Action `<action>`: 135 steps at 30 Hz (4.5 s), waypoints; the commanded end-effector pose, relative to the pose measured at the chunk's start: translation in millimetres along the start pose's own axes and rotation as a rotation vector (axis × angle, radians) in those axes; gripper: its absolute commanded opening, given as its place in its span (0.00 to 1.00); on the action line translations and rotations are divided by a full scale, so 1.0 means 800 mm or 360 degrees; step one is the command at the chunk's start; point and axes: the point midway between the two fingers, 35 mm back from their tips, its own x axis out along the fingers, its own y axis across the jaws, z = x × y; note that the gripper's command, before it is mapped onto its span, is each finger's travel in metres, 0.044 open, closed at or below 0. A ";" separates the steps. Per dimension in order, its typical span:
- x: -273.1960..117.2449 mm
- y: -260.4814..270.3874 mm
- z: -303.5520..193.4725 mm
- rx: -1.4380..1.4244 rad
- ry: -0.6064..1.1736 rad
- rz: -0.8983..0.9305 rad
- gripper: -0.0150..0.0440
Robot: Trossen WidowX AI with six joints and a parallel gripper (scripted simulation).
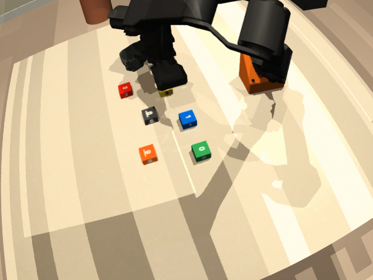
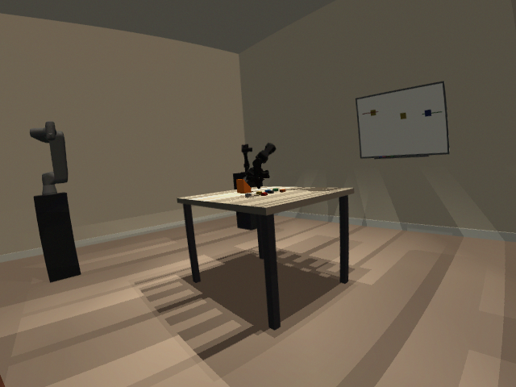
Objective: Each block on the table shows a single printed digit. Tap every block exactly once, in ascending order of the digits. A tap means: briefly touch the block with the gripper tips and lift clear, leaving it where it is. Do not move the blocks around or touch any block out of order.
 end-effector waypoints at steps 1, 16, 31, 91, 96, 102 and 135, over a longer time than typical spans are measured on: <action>0.011 0.001 -0.004 0.0015 0.0008 0.0014 0.29; 0.032 0.002 -0.004 0.0015 0.0008 0.0017 0.29; -0.077 -0.002 -0.001 0.0017 0.0009 0.0006 0.29; -0.007 0.082 0.061 0.0013 0.0006 0.0021 0.29; -0.037 0.079 0.064 0.0016 0.0003 0.0007 0.29; -0.108 0.080 0.061 0.0015 0.0009 0.0016 0.29; -0.007 -0.143 0.015 0.0010 0.0005 0.0002 0.29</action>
